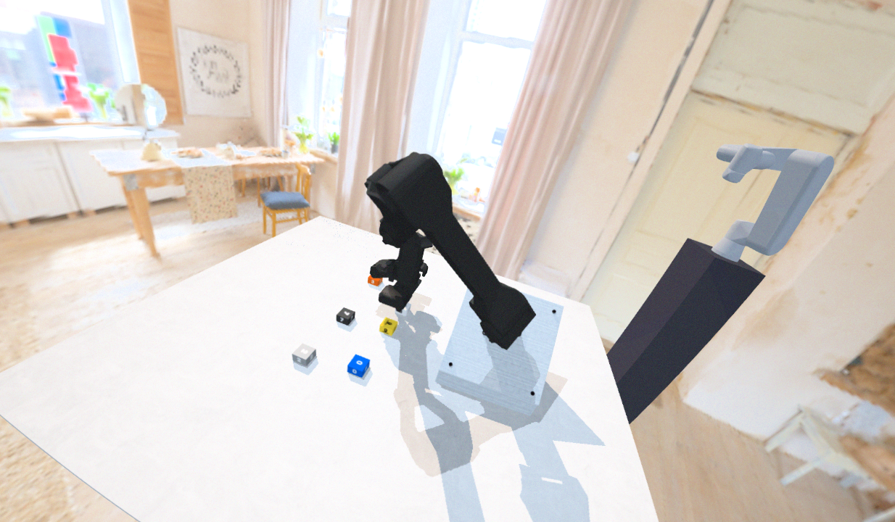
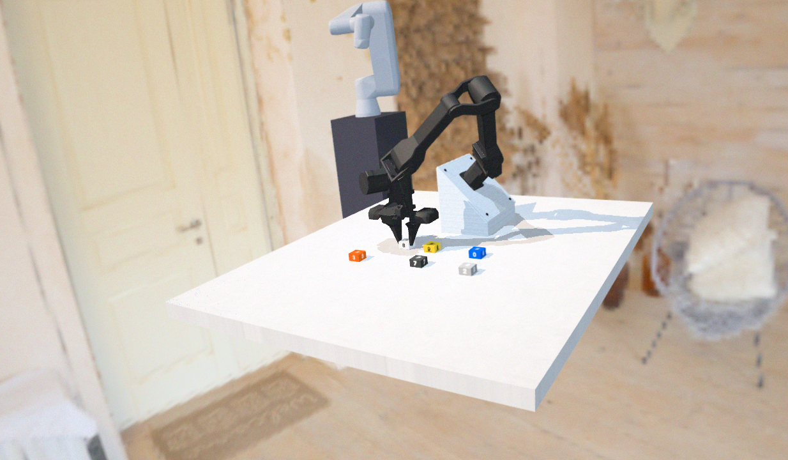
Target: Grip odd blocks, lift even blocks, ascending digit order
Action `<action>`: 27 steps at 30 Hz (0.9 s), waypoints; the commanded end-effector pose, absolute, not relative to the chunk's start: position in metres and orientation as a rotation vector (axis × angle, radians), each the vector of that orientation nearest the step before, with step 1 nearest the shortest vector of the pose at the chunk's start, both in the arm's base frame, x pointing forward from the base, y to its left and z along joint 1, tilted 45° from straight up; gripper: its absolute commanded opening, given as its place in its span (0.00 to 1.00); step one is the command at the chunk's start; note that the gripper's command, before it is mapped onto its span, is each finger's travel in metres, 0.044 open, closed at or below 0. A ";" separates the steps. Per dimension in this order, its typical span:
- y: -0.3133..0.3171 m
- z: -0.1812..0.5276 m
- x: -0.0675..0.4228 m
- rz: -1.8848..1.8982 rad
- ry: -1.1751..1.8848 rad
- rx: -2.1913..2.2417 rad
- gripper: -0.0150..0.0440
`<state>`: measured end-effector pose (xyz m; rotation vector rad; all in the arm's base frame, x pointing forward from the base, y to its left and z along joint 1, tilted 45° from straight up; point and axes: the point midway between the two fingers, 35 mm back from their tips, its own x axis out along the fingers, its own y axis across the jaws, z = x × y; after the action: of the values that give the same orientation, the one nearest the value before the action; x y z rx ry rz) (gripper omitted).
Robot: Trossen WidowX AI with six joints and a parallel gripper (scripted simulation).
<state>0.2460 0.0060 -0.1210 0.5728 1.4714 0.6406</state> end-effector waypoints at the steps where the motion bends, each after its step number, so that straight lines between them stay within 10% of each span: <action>1: 0.007 -0.122 0.246 0.639 1.473 0.581 0.59; 9: 0.007 -0.122 0.246 0.639 1.473 0.581 0.93; 19: -0.019 -0.096 0.246 0.637 1.474 0.580 0.93; 27: -0.077 -0.039 0.247 0.633 1.475 0.577 0.58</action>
<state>0.2460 -0.0642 -0.0558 0.5950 1.4843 0.6321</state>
